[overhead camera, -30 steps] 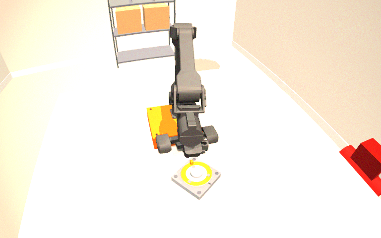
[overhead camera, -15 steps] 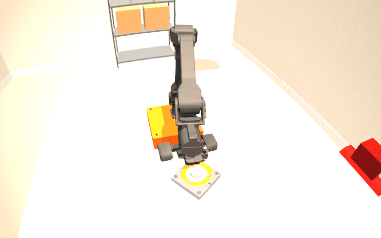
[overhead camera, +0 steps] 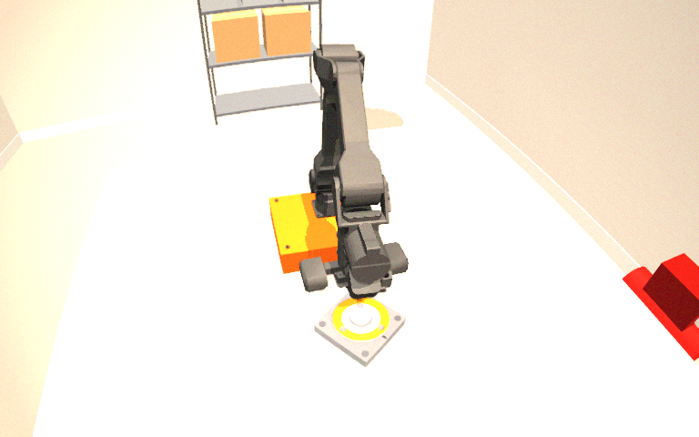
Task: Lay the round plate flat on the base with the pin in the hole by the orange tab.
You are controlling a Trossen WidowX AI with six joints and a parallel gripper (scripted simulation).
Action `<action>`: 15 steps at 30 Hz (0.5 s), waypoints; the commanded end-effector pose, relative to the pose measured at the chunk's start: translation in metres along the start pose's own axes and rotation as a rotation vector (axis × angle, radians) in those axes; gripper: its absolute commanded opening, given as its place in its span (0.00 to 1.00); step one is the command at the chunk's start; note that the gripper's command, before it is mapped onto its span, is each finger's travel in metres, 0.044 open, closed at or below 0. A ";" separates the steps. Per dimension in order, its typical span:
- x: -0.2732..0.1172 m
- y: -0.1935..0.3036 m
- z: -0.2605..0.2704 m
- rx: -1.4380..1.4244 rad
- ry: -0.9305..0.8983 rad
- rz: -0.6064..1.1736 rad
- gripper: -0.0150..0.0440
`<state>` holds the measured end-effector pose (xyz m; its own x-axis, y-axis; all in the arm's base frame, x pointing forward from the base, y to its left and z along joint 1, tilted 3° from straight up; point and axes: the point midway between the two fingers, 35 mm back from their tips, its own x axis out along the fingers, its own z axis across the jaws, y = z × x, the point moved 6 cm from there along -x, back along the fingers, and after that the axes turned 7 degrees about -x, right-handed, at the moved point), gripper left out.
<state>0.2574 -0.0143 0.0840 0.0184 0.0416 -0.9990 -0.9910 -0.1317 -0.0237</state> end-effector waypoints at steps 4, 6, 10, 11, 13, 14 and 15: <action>0.001 -0.002 0.010 0.000 -0.002 0.000 0.25; 0.000 -0.003 0.013 0.000 -0.002 0.000 0.25; 0.001 -0.006 0.018 0.000 -0.003 0.000 0.25; 0.000 -0.007 0.019 0.000 -0.003 0.000 0.25; 0.001 -0.009 0.021 0.000 -0.003 0.000 0.25; 0.000 -0.010 0.022 0.000 -0.003 0.000 0.25; 0.000 -0.011 0.023 0.000 -0.003 -0.001 0.25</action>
<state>0.2599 0.0051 0.0832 0.0122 0.0410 -0.9991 -0.9911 -0.1318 -0.0175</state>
